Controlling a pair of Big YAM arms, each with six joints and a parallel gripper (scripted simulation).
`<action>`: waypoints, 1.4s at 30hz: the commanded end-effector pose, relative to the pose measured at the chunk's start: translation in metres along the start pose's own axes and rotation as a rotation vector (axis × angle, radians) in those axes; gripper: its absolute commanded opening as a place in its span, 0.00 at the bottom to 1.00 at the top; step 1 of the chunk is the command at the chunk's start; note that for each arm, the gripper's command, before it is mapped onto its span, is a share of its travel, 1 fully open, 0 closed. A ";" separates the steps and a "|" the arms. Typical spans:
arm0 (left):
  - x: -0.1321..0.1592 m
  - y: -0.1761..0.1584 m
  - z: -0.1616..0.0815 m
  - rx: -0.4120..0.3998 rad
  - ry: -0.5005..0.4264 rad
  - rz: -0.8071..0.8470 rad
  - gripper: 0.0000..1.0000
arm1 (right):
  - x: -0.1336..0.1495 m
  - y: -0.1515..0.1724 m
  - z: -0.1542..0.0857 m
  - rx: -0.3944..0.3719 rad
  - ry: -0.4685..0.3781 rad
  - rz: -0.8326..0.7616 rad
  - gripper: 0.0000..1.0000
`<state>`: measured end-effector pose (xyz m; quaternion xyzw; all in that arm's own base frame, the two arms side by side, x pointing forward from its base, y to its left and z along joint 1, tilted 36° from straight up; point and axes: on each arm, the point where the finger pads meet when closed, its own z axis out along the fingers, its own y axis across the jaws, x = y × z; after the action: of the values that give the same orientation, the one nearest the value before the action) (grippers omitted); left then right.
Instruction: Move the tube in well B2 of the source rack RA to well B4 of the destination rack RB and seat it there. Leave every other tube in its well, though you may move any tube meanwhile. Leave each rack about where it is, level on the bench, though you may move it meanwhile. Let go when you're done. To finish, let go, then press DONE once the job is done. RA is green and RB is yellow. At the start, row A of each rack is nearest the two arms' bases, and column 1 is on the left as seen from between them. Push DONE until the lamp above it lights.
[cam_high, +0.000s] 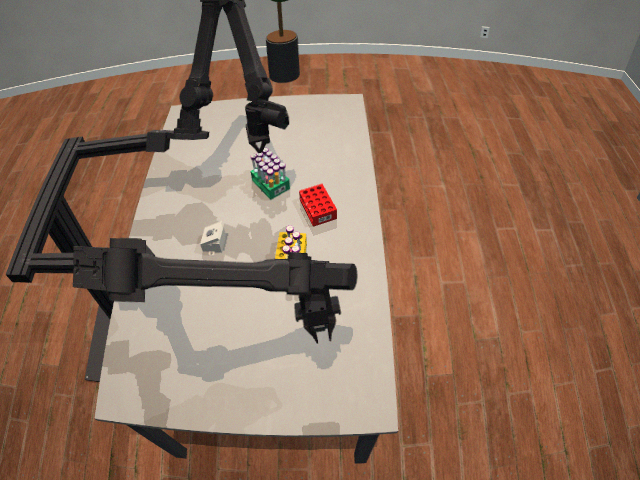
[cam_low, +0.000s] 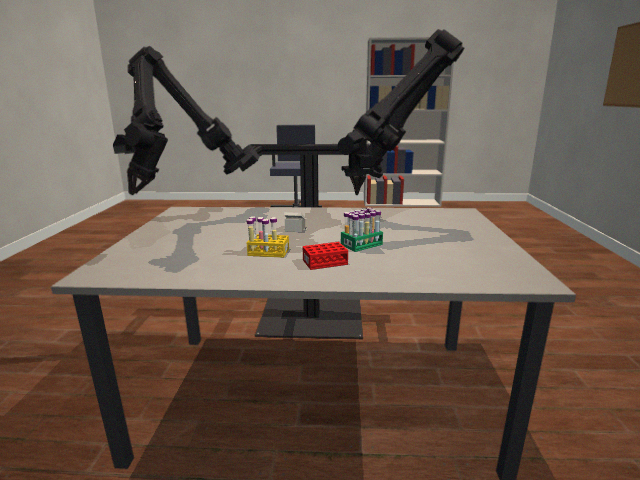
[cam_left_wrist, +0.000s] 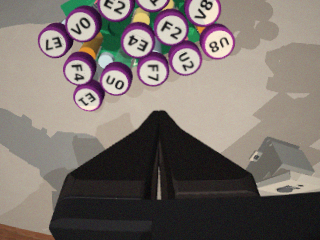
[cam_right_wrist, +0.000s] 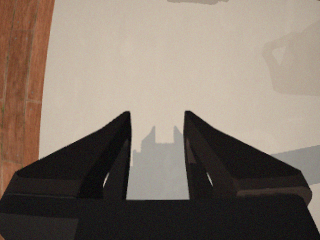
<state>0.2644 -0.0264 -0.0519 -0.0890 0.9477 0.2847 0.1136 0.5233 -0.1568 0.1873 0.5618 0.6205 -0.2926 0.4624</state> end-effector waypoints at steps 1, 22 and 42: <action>-0.016 -0.024 -0.002 0.018 -0.026 -0.040 0.00 | -0.009 0.009 -0.005 -0.015 -0.006 0.024 0.30; -0.036 -0.080 0.005 0.006 -0.011 -0.025 0.00 | -0.009 0.009 -0.005 -0.015 -0.006 0.024 0.30; -0.059 -0.136 0.011 0.008 -0.011 -0.024 0.00 | -0.009 0.009 -0.005 -0.015 -0.006 0.024 0.30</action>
<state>0.3466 -0.1107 -0.1091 -0.0979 0.9472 0.2799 0.1217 0.5233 -0.1568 0.1873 0.5618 0.6205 -0.2926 0.4624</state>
